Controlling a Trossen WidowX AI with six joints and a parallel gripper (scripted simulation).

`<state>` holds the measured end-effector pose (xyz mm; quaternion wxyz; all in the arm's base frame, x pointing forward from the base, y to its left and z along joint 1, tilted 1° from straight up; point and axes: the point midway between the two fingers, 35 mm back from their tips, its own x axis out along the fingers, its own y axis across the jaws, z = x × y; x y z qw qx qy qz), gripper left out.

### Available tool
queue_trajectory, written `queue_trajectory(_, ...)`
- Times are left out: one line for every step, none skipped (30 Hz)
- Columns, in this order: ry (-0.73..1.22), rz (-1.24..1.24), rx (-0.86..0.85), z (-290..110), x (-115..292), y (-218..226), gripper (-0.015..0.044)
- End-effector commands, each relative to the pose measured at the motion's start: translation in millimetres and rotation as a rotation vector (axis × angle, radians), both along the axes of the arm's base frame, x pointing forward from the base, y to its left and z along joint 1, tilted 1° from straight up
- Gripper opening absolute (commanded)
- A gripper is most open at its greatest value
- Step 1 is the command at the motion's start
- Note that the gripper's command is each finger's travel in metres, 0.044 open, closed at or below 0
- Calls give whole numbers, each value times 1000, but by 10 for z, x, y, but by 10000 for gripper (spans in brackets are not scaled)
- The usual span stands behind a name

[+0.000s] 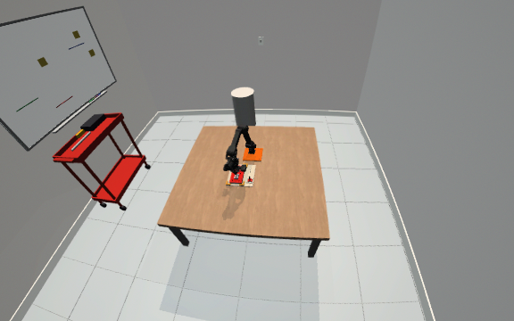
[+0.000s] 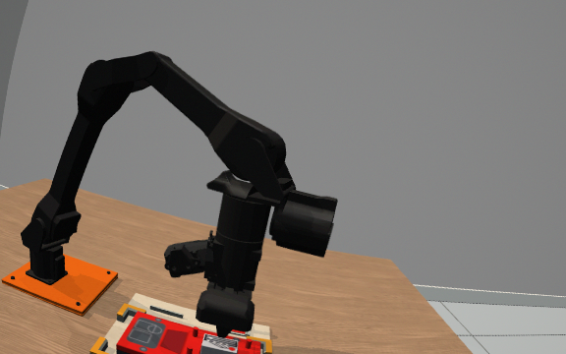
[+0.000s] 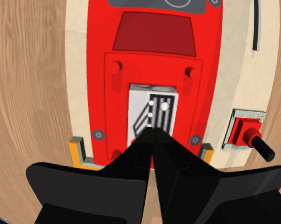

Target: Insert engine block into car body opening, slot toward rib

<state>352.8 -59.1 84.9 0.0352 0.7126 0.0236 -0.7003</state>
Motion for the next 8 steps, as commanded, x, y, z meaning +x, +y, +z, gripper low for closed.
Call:
queue_trajectory(1,2,-1,3,3,-1,0)
queue_trajectory(1,2,-1,3,3,-1,0)
queue_trajectory(1,2,-1,3,3,-1,0)
queue_trajectory(1,2,-1,3,3,-1,0)
queue_trajectory(1,2,-1,3,3,-1,0)
queue_trajectory(1,2,-1,3,3,-1,0)
queue_trajectory(1,2,-1,3,3,-1,0)
queue_trajectory(1,2,-1,3,3,-1,26)
